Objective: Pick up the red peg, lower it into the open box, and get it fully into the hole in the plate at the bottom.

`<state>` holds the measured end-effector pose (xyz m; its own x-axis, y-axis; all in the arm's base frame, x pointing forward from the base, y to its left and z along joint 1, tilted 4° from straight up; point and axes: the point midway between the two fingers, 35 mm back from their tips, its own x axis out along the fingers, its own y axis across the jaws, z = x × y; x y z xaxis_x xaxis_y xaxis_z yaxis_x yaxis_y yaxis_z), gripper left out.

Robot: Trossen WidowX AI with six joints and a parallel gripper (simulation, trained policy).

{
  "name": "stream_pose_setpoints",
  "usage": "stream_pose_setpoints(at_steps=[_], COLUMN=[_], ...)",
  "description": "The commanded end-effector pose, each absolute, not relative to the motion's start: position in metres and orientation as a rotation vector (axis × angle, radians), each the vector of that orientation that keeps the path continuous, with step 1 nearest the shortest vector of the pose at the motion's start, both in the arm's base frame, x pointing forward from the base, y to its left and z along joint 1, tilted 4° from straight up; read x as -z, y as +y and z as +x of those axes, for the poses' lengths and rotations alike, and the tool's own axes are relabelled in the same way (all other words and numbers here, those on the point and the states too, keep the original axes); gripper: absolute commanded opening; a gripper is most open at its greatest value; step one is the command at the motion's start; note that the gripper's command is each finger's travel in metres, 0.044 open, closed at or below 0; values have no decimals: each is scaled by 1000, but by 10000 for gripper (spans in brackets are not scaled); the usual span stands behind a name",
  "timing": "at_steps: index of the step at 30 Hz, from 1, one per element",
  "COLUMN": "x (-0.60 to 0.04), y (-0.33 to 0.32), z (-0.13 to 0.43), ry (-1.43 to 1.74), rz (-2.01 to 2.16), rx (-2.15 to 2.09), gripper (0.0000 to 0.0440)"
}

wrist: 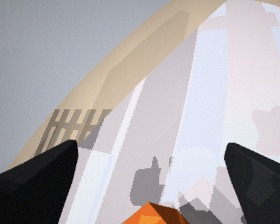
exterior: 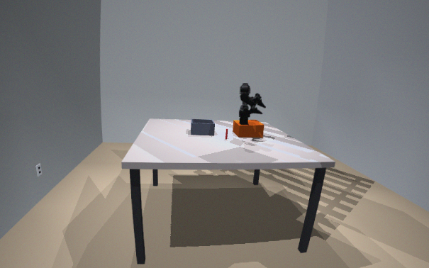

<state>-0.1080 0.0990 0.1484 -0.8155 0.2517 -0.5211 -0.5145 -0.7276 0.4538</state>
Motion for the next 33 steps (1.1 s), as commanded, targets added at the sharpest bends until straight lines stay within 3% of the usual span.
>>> stream_pose_setpoints(at_steps=[1, 4, 33], x=[-149, -150, -154], y=[103, 111, 147], z=[-105, -95, -3], ry=[849, 908, 1392], rz=[-610, -612, -337], rx=[-2472, -2363, -1337], gripper=[415, 440, 440])
